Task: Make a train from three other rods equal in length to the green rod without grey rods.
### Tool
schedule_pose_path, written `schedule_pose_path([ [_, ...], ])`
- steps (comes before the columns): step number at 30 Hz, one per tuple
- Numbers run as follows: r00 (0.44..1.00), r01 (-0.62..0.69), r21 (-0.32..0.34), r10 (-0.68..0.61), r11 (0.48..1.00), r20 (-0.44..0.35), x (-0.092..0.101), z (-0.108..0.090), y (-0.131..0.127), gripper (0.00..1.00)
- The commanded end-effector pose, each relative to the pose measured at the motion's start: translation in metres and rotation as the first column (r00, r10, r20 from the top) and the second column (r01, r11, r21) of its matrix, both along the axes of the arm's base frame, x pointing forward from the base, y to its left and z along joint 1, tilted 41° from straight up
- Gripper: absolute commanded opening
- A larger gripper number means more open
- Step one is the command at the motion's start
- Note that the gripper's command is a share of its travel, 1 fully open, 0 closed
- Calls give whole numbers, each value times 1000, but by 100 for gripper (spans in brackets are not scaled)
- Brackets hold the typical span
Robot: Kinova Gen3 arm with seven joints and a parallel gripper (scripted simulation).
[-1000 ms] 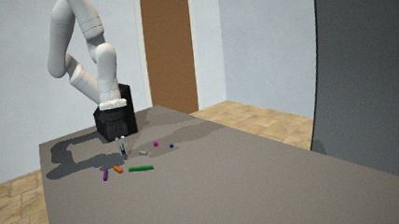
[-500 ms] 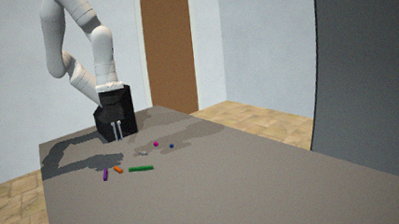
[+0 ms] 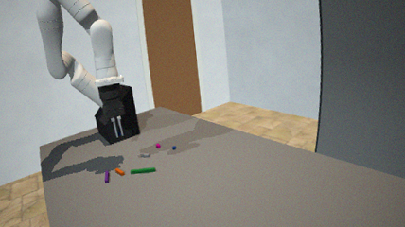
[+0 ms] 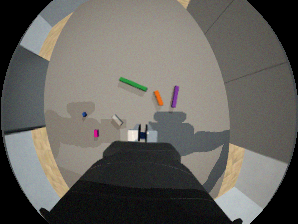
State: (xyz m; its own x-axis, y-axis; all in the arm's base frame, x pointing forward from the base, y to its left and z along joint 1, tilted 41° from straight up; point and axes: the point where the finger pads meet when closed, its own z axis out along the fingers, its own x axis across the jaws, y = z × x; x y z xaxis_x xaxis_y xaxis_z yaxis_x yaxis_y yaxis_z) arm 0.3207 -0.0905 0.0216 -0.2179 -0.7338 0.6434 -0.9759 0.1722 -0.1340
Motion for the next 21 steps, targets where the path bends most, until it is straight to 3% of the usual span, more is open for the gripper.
schedule_pose_path([
  [1,1000,-3,2,3,1000,0,1,1,2,24],
  [6,1000,-3,3,3,1000,0,2,1,2,24],
  [10,999,-46,2,46,999,-29,13,-7,12,24],
  [17,941,-265,21,264,964,-214,53,-56,66,24],
  [19,941,-265,21,264,964,-214,53,-56,66,24],
  [21,900,-337,44,336,940,-279,63,-76,89,24],
])
